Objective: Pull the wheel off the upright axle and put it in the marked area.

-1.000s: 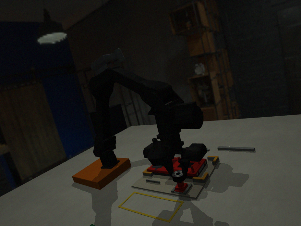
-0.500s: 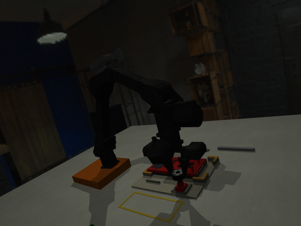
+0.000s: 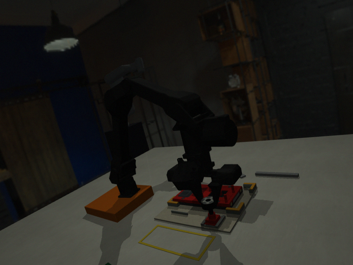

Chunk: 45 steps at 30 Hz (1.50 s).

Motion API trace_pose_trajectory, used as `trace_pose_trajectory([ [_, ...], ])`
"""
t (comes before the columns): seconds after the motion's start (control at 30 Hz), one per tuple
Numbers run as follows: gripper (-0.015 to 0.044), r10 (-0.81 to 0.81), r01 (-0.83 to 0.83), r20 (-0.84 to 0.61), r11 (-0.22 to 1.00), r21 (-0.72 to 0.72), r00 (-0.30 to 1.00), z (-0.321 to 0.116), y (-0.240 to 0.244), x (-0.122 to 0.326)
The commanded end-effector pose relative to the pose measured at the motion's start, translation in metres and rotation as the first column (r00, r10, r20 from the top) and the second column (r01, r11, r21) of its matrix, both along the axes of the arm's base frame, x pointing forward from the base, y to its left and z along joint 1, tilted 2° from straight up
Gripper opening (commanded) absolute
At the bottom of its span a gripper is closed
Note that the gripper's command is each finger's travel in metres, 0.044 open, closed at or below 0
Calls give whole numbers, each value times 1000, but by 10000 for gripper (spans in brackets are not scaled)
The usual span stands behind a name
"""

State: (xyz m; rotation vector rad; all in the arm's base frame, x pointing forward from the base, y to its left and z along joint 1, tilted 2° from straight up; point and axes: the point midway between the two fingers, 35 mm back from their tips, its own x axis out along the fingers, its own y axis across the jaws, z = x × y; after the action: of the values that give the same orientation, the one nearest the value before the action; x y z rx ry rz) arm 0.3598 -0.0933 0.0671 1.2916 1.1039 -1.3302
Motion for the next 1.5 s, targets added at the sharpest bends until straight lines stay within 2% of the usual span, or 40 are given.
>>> trace_pose_trajectory([
  [0.0,0,2,-2,8,1000,2,1000,4,0,1],
  [0.83,0,3,-3,8,1000,3,1000,12,1,1],
  [1.27,0,3,-3,8,1000,3,1000,47,1,-2],
  [1.47,0,1,-1,0,1000,-1,1000,42,-16,-14],
])
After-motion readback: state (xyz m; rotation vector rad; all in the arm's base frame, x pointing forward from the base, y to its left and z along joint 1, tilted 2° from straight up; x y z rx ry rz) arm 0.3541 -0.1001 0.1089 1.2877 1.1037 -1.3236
